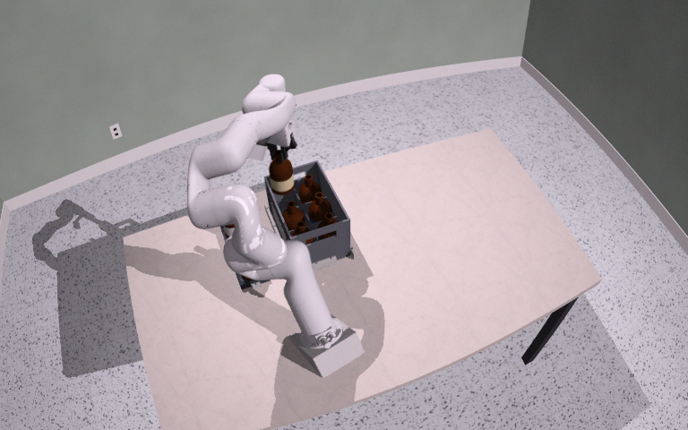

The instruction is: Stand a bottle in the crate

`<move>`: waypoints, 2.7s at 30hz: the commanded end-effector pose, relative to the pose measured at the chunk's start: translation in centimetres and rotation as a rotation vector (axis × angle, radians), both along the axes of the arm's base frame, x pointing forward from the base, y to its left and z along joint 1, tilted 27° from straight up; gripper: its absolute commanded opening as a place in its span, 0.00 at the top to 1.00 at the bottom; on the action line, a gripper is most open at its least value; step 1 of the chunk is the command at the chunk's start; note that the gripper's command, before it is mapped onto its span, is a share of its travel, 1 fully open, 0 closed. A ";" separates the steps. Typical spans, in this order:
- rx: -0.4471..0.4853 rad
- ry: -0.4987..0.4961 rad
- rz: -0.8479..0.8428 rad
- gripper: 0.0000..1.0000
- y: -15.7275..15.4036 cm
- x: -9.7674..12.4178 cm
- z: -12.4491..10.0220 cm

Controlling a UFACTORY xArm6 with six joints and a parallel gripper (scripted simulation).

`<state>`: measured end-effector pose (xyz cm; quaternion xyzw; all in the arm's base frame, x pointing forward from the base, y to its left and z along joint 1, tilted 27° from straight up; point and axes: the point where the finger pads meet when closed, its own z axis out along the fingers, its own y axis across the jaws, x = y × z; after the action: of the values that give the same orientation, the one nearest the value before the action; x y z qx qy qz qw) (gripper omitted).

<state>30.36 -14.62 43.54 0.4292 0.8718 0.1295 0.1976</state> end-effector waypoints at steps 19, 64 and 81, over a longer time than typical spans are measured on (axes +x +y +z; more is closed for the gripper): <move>-0.002 -0.003 0.000 1.00 0.0 0.2 -0.1; -0.002 -0.003 0.000 1.00 0.2 1.8 -3.4; -0.002 -0.003 0.000 1.00 0.2 1.9 -3.4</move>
<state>32.20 -14.40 39.99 0.4292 0.8718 0.1294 0.1976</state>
